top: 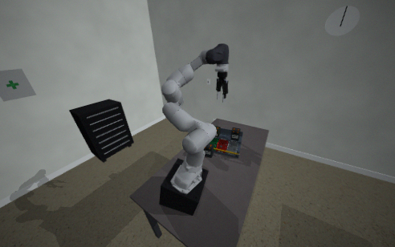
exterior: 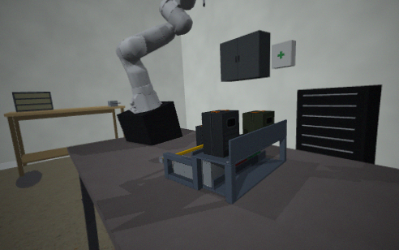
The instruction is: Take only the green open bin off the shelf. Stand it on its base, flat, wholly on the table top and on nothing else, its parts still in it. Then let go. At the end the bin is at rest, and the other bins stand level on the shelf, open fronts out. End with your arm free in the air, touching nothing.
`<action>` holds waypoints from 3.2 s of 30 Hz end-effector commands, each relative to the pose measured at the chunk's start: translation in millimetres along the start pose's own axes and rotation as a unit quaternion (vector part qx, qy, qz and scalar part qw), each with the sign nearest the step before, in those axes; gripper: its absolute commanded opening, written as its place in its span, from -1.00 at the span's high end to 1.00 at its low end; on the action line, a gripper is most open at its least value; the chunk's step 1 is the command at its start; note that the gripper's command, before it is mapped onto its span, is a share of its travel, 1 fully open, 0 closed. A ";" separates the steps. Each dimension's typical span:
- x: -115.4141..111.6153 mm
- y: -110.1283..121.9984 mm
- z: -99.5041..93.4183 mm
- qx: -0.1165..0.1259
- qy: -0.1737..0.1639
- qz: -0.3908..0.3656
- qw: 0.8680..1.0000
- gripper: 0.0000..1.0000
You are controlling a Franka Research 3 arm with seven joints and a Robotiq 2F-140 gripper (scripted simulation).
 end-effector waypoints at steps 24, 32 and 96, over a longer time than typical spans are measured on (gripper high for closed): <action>1.9 1.3 -0.3 0.000 0.003 0.233 0.972 -0.15; 1.9 1.3 -0.3 0.000 0.003 0.233 0.972 -0.15; 96.3 40.7 -1.2 -0.001 0.006 0.371 0.928 -0.15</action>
Point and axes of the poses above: the point where the finger pads meet when closed, its own z axis out along the fingers, its own y axis across the jaws, x = y × z, the point moved 10 cm from there along -z, back along the fingers
